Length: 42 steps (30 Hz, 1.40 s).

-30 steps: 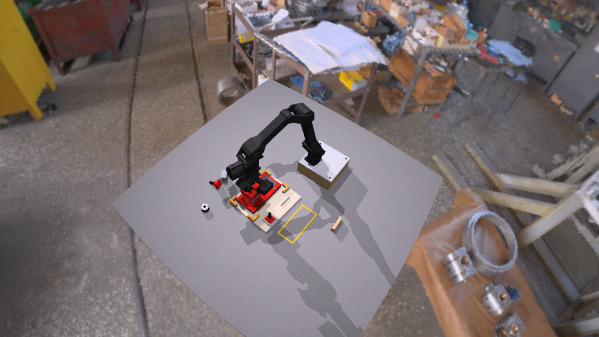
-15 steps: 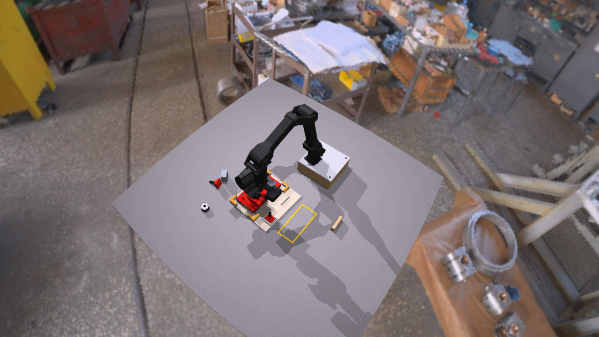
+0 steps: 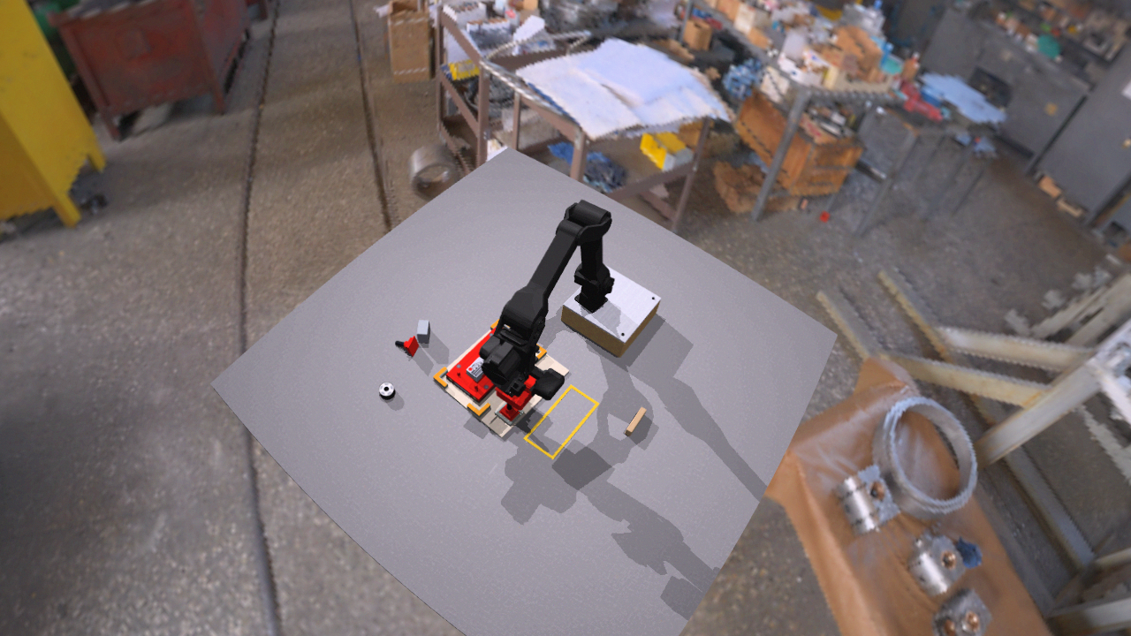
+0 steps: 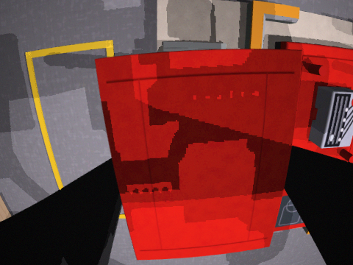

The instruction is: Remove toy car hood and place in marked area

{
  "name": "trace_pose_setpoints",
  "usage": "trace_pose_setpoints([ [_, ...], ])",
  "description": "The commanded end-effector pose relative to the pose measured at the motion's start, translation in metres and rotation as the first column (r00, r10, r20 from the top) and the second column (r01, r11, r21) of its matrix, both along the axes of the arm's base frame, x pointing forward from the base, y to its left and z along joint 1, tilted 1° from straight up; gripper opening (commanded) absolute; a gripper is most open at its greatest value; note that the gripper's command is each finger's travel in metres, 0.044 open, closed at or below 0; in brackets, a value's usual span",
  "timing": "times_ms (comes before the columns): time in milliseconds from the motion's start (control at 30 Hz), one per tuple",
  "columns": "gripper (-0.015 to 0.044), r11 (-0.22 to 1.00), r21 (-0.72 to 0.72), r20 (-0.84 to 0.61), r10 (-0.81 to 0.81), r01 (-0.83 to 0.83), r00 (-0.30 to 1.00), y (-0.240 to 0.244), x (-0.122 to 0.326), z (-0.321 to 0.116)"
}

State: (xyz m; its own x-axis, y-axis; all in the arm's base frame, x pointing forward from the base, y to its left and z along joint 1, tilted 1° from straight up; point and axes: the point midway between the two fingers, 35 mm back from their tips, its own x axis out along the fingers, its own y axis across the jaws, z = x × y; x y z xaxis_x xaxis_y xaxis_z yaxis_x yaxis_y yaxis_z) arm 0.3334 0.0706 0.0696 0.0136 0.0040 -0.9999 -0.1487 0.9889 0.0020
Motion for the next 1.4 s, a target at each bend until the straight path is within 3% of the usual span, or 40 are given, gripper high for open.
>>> trace_pose_setpoints([
  [0,0.0,1.0,0.003,0.003,-0.009,0.009,1.0,0.025,-0.009,0.003],
  [533,0.0,0.999,-0.003,0.001,-0.043,0.043,0.999,0.098,-0.046,0.007],
  [1367,0.0,0.999,-0.003,0.001,-0.043,0.043,0.999,0.099,-0.045,-0.011],
])
